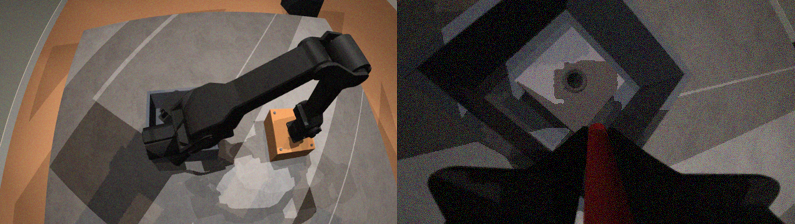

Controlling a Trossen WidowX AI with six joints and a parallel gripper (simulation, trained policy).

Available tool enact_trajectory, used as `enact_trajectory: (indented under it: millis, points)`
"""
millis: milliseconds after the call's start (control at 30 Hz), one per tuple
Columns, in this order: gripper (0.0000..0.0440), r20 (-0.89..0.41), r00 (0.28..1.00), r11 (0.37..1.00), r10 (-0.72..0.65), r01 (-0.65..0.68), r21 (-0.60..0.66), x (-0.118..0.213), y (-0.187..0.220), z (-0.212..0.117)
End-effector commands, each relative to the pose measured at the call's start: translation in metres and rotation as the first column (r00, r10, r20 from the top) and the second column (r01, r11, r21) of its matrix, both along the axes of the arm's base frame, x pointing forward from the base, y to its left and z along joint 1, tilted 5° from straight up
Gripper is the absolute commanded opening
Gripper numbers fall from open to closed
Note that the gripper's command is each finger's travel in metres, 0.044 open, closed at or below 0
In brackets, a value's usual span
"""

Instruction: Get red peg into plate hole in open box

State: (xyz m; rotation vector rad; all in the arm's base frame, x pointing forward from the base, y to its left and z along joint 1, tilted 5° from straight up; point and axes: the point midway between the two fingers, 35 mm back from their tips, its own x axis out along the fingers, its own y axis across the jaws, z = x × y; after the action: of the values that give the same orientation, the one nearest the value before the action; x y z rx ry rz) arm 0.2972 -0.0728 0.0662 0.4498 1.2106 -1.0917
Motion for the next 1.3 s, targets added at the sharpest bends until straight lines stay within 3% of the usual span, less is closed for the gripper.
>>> enact_trajectory:
  millis: [0, 433, 633, 767, 1167, 1267]
  points:
    - [0.0000, 0.009, 1.000, 1.000, 0.003, -0.003, 0.020, 0.009, -0.017, -0.008]
    - [0.0007, 0.021, 0.996, 0.990, 0.086, -0.088, 0.113, 0.028, -0.046, -0.042]
    - [0.0137, -0.006, 0.991, 0.976, 0.137, -0.134, 0.171, 0.027, -0.048, -0.064]
    - [0.0194, -0.001, 0.988, 0.970, 0.156, -0.153, 0.191, 0.034, -0.055, -0.070]
    - [0.0440, 0.075, 0.982, 0.950, 0.172, -0.186, 0.253, 0.081, -0.066, -0.056]
    - [0.0440, 0.110, 0.978, 0.941, 0.178, -0.202, 0.271, 0.097, -0.066, -0.048]
